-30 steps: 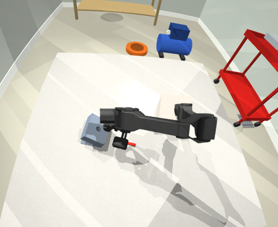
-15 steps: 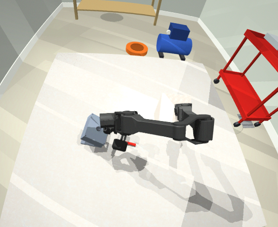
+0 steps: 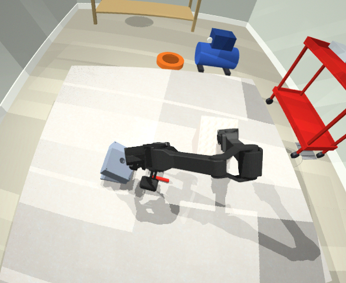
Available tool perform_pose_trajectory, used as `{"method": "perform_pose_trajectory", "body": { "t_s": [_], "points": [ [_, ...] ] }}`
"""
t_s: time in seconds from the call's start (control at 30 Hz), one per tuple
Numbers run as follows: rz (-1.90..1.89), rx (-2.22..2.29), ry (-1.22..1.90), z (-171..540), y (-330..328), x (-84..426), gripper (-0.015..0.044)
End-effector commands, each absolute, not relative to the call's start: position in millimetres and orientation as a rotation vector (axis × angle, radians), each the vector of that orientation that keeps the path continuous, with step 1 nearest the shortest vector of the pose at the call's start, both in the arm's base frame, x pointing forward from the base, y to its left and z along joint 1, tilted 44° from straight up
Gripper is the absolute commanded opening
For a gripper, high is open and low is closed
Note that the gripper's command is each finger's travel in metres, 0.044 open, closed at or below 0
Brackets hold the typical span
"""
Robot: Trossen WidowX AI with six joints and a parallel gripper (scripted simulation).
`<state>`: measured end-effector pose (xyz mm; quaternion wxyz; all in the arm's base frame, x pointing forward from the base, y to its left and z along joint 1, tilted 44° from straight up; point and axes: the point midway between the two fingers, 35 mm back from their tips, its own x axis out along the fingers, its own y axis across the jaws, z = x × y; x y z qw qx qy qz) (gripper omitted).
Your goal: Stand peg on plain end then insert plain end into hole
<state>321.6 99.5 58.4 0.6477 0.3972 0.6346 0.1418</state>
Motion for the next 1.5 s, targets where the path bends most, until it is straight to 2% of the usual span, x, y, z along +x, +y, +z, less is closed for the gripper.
{"method": "perform_pose_trajectory", "body": {
  "t_s": [0.0,0.3,0.73,1.1,1.47],
  "points": [
    [0.314,0.907,1.454,49.4,104.6,321.0,0.044],
    [0.317,0.909,1.453,41.4,113.4,321.4,0.044],
    [0.317,0.909,1.453,41.4,113.4,321.4,0.011],
    [0.317,0.909,1.453,41.4,113.4,321.4,0.011],
    [0.317,0.909,1.453,41.4,113.4,321.4,0.0049]
  ]
}}
